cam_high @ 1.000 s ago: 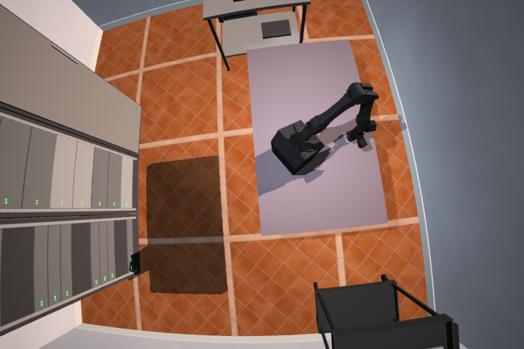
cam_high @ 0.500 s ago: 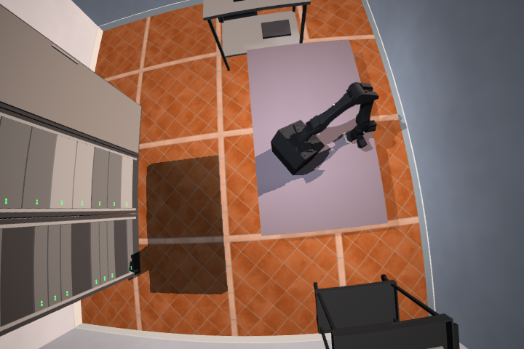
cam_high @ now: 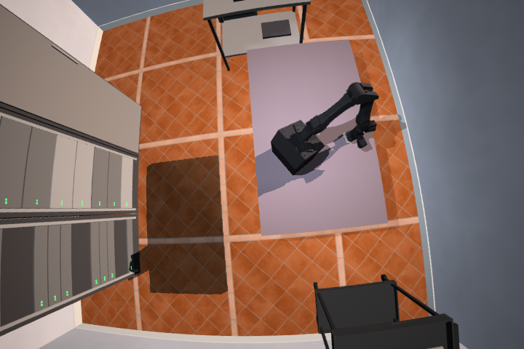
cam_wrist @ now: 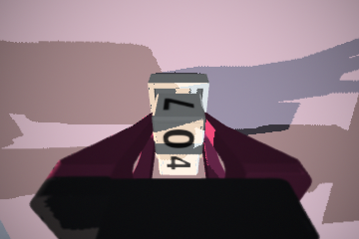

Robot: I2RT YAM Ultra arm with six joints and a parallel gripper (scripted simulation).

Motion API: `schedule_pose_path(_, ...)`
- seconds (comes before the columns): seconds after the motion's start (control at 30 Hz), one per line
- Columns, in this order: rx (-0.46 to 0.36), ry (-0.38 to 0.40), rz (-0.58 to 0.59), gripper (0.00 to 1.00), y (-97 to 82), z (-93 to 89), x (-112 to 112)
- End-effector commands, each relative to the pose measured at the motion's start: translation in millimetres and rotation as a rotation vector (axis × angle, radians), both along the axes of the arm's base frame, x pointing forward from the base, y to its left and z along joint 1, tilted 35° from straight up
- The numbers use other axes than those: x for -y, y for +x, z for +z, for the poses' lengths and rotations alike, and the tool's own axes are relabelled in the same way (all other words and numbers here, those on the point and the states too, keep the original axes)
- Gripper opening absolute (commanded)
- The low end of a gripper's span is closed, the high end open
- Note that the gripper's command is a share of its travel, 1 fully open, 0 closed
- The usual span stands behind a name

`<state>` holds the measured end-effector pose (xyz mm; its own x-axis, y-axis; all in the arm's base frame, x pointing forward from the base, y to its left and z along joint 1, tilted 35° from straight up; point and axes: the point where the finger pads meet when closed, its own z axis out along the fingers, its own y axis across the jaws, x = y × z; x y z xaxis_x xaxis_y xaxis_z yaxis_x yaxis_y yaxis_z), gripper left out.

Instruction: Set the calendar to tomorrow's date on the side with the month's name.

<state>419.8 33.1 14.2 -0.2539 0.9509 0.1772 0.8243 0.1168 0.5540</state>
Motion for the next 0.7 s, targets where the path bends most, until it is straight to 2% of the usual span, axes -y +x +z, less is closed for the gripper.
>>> schedule_pose_path(0.0, -0.013, -0.012, -0.007, 0.27, 0.8, -5.9, 3)
schedule_pose_path(0.5, 0.015, -0.011, -0.009, 0.27, 11.0, -2.1, 1)
schedule_pose_path(0.57, -0.010, -0.009, -0.010, 0.27, 4.3, -8.7, 1)
schedule_pose_path(0.67, 0.009, -0.010, -0.007, 0.27, 10.1, -5.9, -1)
